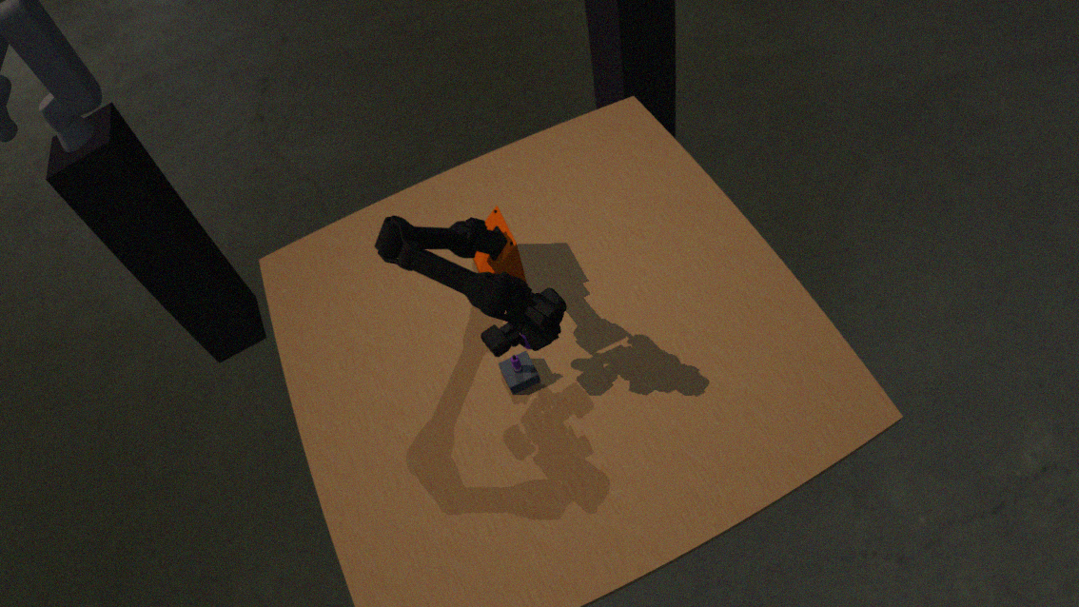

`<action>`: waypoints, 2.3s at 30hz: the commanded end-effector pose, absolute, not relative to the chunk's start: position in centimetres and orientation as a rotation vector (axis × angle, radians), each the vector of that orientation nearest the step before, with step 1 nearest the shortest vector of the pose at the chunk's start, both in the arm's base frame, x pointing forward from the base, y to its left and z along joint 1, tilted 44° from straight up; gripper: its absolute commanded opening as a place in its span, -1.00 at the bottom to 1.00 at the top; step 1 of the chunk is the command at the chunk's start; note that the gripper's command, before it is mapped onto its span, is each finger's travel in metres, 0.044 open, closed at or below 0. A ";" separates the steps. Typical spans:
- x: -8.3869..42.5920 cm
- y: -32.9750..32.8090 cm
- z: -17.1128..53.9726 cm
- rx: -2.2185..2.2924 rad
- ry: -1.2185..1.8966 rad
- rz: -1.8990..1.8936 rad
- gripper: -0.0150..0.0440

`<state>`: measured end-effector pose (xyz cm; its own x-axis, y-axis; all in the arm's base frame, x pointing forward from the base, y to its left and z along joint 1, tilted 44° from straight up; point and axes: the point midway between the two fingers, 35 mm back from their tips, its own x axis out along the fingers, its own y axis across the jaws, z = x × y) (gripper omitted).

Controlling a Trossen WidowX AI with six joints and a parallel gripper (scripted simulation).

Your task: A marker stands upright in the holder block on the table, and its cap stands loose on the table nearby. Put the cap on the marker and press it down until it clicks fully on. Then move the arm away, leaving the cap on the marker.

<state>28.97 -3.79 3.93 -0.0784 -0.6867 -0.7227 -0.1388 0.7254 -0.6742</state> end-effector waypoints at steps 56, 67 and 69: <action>29.6 -9.9 4.4 -0.686 1.606 -0.525 -0.49; 29.6 -9.8 4.4 -0.677 1.606 -0.527 0.40; 29.6 -9.8 4.4 -0.677 1.606 -0.527 0.58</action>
<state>29.64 -9.79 4.43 -0.0749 -0.6894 -0.7205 -0.1299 0.7231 -0.6784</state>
